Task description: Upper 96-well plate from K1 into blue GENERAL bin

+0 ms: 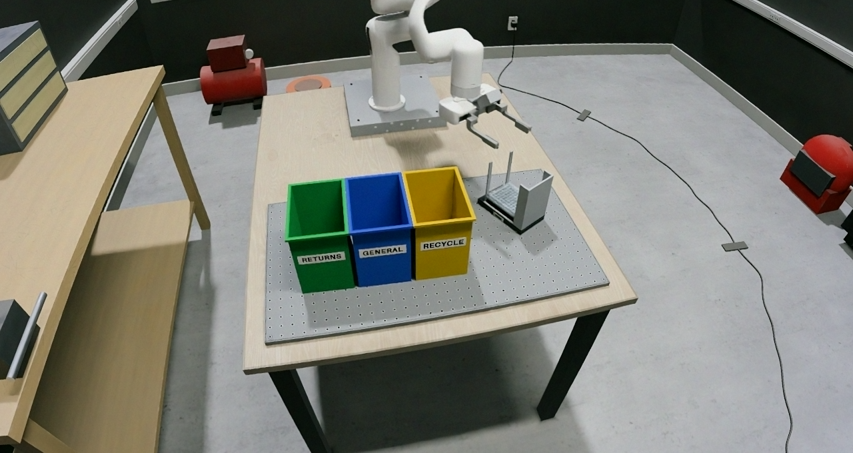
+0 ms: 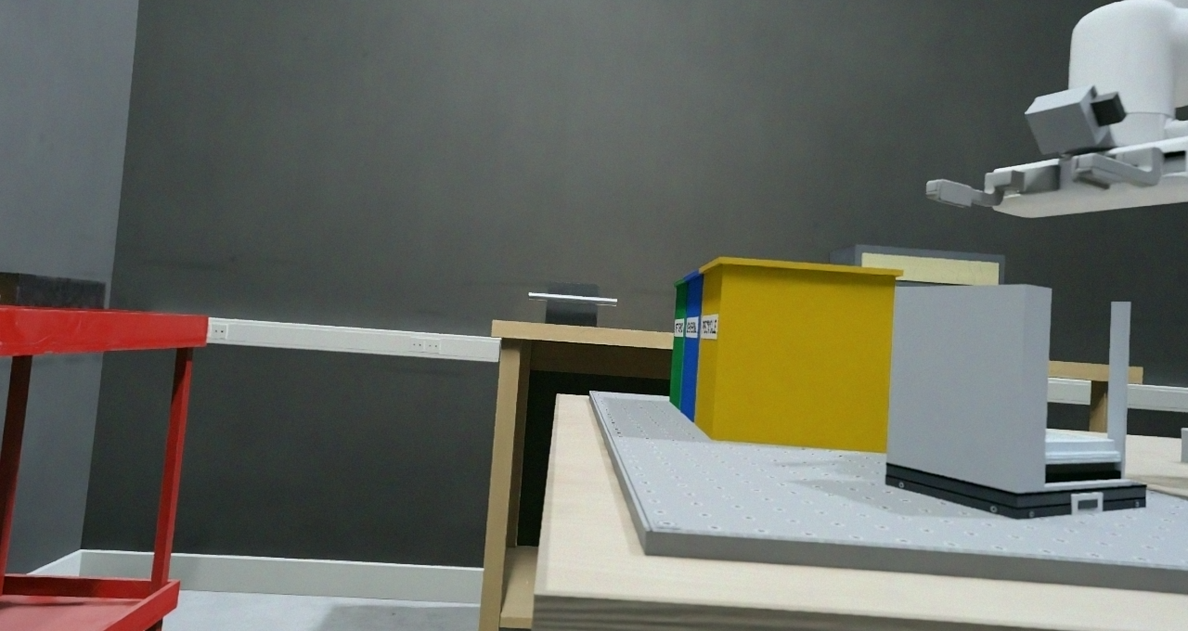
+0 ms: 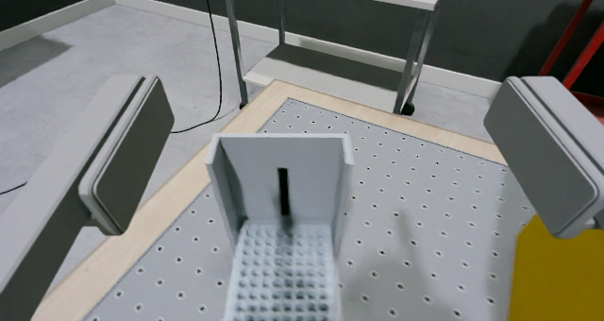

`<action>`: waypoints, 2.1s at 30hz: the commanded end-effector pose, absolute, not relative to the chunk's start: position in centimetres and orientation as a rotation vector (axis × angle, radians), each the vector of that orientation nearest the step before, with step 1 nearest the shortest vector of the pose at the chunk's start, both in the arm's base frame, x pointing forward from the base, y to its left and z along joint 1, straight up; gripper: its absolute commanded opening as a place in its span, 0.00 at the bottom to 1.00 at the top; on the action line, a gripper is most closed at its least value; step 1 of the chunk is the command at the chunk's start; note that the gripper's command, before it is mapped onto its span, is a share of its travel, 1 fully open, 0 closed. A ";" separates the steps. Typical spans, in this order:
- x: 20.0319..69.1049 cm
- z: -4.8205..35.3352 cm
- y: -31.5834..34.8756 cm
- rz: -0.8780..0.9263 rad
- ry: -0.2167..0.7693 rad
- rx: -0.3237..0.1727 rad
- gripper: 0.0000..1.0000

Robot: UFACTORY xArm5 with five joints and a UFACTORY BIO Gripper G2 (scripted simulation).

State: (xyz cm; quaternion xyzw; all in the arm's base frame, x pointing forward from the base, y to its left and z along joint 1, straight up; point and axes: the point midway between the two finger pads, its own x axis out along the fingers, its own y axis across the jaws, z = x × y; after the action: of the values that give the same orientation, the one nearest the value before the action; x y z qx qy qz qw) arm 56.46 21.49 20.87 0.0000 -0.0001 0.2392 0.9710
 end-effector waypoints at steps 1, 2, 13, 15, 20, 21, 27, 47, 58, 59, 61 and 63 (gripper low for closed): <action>56.9 20.7 23.1 0.482 -0.004 -0.002 0.37; 56.9 20.7 23.1 0.482 -0.004 -0.002 0.37; 57.1 20.4 24.3 0.482 -0.004 -0.002 0.37; 57.1 20.4 24.3 0.482 -0.004 -0.002 0.37; 57.1 20.4 24.3 0.482 -0.004 -0.002 0.37; 57.1 20.2 24.3 0.482 -0.004 -0.002 0.37; 57.1 19.2 24.3 0.482 -0.004 -0.002 0.37; 57.1 16.2 24.3 0.482 -0.004 -0.002 0.37; 57.1 14.7 24.3 0.482 -0.004 -0.002 0.37; 57.1 14.5 24.3 0.482 -0.004 -0.002 0.37; 57.1 14.2 24.3 0.482 -0.004 -0.002 0.37; 57.1 13.9 24.3 0.482 -0.004 -0.002 0.37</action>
State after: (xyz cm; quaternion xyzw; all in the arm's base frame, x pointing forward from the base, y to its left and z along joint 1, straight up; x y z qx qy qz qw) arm 57.01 24.28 14.06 0.0000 0.0001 0.2389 0.9710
